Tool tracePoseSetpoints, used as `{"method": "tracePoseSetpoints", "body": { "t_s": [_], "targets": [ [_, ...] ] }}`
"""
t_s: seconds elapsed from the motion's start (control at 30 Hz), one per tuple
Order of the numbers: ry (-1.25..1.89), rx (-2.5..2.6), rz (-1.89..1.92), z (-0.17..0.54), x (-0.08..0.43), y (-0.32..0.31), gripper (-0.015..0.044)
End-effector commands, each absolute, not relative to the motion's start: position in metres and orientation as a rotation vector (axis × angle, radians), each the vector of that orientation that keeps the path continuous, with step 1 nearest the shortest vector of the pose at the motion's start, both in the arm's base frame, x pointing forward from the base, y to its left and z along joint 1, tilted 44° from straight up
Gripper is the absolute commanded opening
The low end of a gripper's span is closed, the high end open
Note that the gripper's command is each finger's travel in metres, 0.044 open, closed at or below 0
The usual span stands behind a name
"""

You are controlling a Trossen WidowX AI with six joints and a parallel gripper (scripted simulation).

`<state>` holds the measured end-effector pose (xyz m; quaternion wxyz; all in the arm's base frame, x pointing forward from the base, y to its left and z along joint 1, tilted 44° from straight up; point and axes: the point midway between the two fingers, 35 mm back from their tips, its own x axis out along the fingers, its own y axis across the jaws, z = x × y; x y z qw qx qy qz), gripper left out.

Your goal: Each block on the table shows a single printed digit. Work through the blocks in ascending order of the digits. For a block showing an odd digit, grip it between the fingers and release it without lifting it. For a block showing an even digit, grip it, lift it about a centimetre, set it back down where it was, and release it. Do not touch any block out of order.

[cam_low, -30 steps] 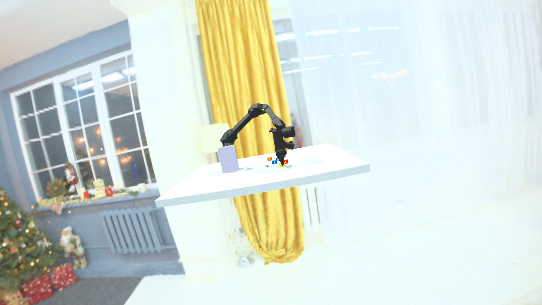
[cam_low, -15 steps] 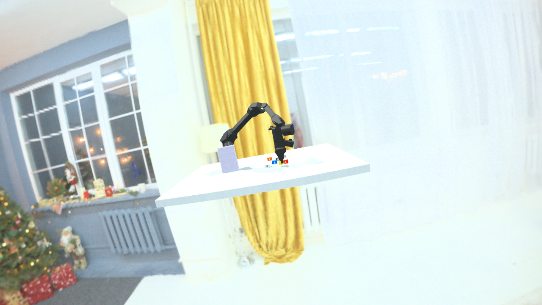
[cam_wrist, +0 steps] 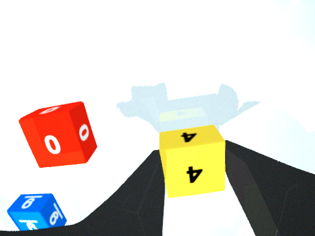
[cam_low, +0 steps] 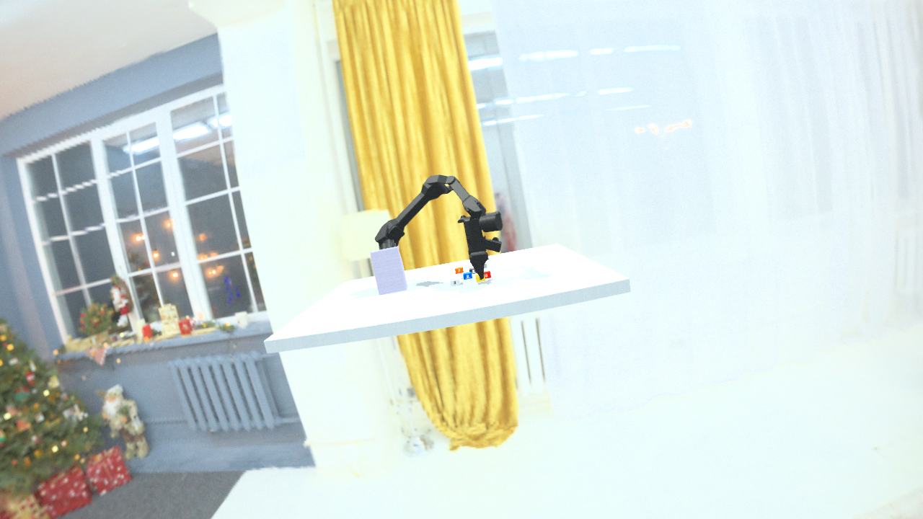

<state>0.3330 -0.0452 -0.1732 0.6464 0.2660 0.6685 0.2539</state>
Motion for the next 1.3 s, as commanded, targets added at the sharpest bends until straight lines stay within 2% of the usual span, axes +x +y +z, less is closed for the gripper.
{"method": "tracePoseSetpoints", "body": {
  "t_s": [0.0, 0.33, 0.7, 1.1, 1.27],
  "targets": [
    [1.527, 0.611, 0.578, -0.179, 0.331, -0.039, 0.0120],
    [1.527, 0.611, 0.578, -0.179, 0.331, -0.039, 0.0120],
    [1.527, 0.611, 0.578, -0.179, 0.331, -0.039, 0.0400],
    [1.527, 0.609, 0.577, -0.153, 0.332, -0.064, 0.0400],
    [1.528, 0.607, 0.573, -0.104, 0.335, -0.112, 0.0269]
  ]
}}
